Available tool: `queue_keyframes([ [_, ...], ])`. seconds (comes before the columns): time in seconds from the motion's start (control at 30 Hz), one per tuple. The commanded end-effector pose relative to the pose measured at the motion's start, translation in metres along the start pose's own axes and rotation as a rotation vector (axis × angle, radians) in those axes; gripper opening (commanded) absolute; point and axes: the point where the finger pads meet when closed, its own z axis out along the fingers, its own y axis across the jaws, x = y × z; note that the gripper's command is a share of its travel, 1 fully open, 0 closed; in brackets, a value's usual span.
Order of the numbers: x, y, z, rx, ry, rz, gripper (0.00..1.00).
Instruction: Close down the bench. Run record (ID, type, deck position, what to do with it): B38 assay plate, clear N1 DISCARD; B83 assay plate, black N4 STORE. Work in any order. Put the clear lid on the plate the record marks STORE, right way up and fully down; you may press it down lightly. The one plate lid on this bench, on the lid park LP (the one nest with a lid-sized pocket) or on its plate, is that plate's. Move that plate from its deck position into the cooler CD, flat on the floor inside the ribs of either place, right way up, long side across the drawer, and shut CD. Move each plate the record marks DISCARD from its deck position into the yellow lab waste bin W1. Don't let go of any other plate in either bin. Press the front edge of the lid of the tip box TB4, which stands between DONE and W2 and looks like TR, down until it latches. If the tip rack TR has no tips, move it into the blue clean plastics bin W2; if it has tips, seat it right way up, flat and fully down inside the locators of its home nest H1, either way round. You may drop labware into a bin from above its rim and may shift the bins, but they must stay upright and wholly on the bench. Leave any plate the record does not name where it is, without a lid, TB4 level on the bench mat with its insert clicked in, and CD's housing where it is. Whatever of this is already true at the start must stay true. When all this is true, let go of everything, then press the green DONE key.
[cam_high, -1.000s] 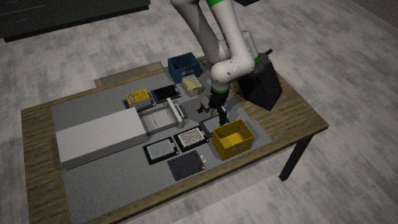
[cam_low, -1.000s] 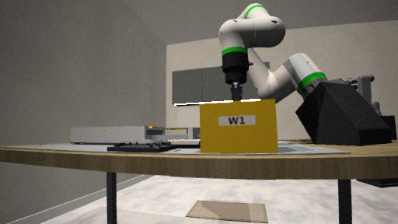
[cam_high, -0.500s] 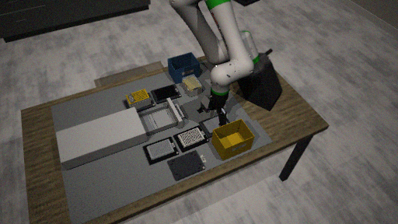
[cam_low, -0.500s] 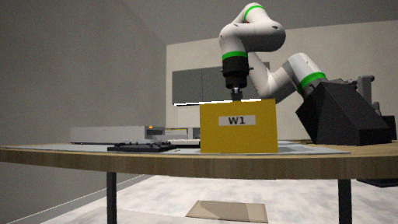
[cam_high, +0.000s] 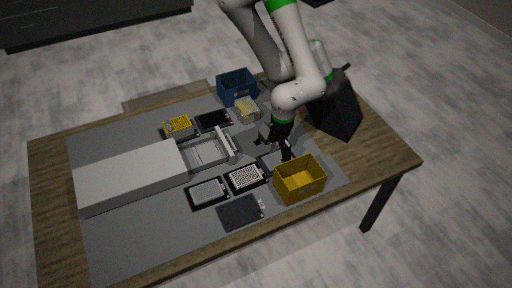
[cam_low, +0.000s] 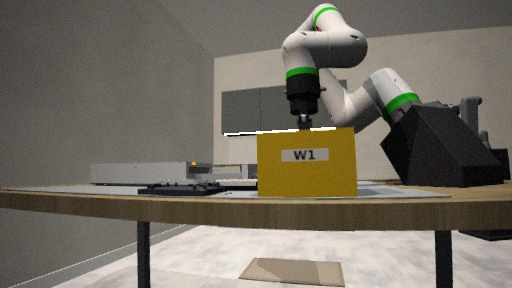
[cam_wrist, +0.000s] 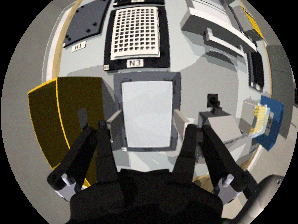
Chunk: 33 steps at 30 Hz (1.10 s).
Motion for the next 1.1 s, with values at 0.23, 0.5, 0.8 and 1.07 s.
queue_keyframes([
  [0.23,0.0001,-0.0002,-0.0001,0.000,0.000,0.000,0.61],
  [0.5,0.0001,-0.0002,-0.0001,0.000,0.000,0.000,0.57],
  [0.8,0.0001,-0.0002,-0.0001,0.000,0.000,0.000,0.00],
  [1.07,0.0001,-0.0002,-0.0001,0.000,0.000,0.000,0.00],
])
